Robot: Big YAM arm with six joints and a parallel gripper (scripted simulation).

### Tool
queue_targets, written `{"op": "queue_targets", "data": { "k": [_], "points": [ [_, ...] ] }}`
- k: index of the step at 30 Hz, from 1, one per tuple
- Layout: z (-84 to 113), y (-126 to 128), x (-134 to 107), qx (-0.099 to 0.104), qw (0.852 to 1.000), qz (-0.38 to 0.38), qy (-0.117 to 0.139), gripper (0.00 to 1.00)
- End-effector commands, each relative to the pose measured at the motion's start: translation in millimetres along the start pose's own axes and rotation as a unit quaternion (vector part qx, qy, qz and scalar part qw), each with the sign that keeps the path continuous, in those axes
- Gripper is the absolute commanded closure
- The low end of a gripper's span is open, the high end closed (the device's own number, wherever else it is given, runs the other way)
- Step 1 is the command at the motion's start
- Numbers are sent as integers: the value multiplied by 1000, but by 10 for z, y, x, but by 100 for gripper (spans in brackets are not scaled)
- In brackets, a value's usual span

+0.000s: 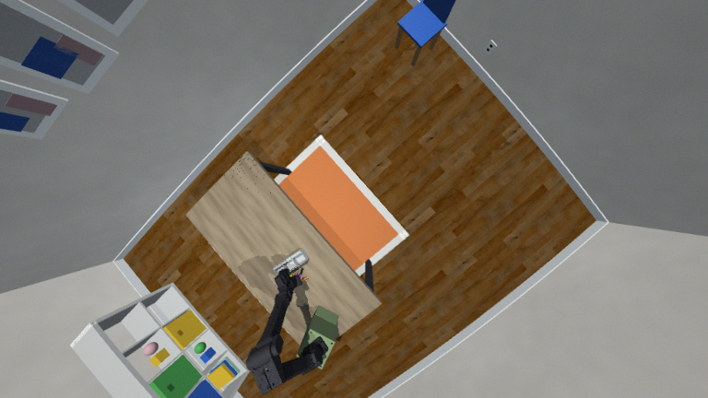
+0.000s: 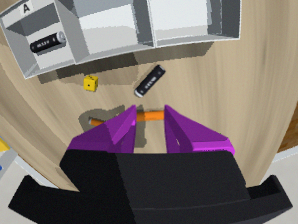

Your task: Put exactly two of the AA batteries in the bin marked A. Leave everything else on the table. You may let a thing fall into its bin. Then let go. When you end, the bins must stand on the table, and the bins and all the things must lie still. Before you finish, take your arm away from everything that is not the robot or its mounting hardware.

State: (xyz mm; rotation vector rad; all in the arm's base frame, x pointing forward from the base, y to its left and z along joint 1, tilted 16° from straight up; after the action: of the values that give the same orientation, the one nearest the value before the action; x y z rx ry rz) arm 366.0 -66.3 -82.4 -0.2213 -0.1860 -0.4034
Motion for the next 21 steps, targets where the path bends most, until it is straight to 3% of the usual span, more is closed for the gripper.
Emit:
{"op": "queue_targets", "data": {
  "k": [1, 7, 21],
  "points": [
    [8, 65, 30, 1, 997, -78, -1, 72],
    [16, 82, 34, 1, 991, -136, -1, 72],
    [32, 28, 60, 0, 941, -337, 0, 72]
  ]
}}
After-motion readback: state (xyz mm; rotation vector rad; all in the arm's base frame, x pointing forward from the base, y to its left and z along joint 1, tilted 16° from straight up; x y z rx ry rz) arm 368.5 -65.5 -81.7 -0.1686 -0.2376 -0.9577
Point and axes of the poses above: the point where the finger pads meet when closed, its own z axis back along the fingers, its own y axis across the jaws, x = y × z, the point moved 9 cm from there along z, back along the fingers, and after that the axes turned 12 degrees about -z, right-handed, at the moved point
